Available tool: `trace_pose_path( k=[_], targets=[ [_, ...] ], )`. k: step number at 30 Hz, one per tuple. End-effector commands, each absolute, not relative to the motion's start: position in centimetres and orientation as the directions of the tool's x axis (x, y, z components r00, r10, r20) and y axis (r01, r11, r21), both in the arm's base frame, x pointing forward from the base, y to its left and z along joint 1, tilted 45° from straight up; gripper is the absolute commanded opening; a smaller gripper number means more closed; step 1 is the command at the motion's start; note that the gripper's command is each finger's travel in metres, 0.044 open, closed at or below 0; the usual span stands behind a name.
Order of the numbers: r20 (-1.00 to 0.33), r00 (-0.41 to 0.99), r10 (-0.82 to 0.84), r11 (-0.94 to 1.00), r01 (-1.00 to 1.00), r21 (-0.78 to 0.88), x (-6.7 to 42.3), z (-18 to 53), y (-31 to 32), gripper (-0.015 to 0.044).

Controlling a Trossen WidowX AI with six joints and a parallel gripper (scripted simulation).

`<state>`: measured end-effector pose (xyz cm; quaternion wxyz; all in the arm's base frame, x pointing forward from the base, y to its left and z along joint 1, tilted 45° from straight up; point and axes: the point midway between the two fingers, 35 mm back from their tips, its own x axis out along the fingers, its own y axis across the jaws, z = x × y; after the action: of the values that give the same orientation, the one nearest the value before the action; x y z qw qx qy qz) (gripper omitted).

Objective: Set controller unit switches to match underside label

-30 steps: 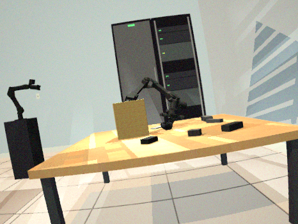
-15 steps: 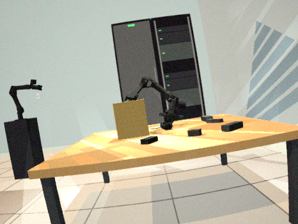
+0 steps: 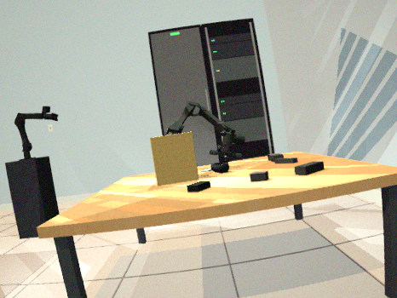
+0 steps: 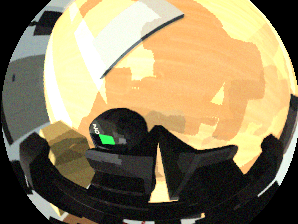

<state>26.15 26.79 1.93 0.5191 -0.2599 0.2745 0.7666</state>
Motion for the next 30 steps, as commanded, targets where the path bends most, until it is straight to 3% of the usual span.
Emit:
trace_pose_path(
  k=[1, 26, 30],
  targets=[
    [-0.682, -0.345, 0.645, -0.314, -0.933, 0.176, 25.0, 1.6, 26.8, 0.0],
    [-0.681, -0.347, 0.645, -0.314, -0.933, 0.178, 22.1, 1.4, 26.4, 0.0],
    [-0.685, -0.323, 0.653, -0.306, -0.94, 0.151, 25.3, 2.9, 25.6, 0.0]
  ],
)
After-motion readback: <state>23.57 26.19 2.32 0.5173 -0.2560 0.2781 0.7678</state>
